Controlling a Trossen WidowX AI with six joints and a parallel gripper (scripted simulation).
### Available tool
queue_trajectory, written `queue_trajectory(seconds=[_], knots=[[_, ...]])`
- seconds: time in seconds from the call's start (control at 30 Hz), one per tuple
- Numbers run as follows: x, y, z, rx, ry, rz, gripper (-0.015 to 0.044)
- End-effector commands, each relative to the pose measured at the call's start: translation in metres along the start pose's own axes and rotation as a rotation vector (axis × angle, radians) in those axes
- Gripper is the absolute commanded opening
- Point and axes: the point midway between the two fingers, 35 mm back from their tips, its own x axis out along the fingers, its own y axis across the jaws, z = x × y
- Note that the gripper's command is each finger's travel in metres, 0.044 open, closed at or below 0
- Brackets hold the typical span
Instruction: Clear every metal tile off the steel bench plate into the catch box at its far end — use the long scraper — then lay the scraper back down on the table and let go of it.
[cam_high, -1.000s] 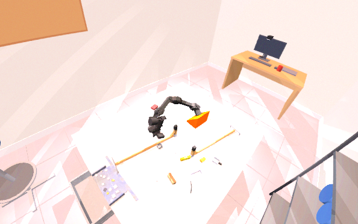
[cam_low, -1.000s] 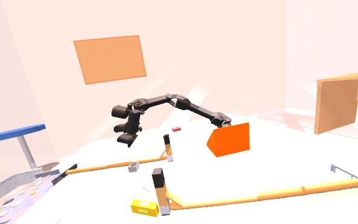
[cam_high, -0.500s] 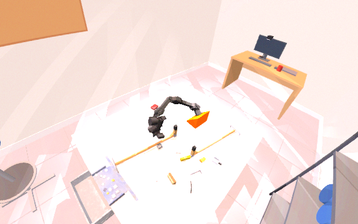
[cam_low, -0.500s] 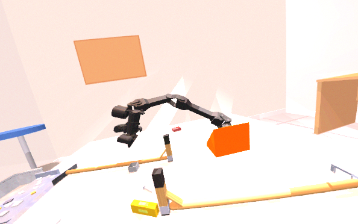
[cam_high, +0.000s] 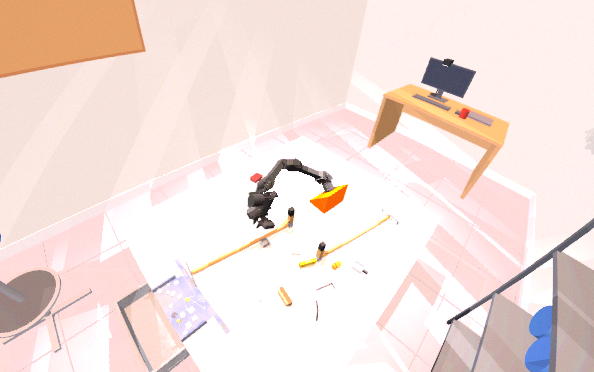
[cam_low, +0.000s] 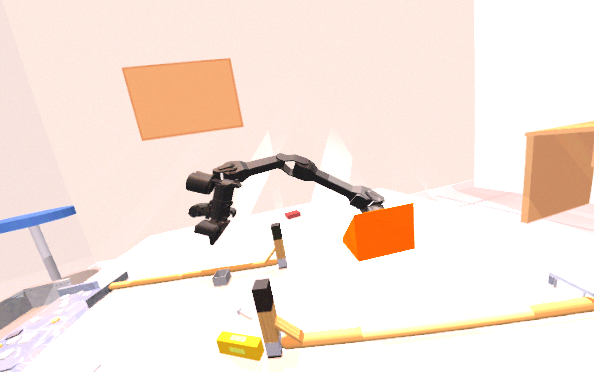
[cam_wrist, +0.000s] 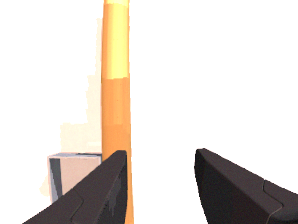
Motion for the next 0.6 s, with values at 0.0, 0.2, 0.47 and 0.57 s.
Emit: queue_trajectory(seconds=[0.0,0.2,0.47,0.57], knots=[[-0.028,0.006,0.007,-0.017,-0.06,0.001,0.0236],[-0.059,0.013,0.011,-0.036,-0.126,0.004,0.0394],[-0.1,0.021,0.012,-0.058,-0.214,0.008,0.044],[-0.116,0.023,0.011,-0.066,-0.246,0.01,0.044]])
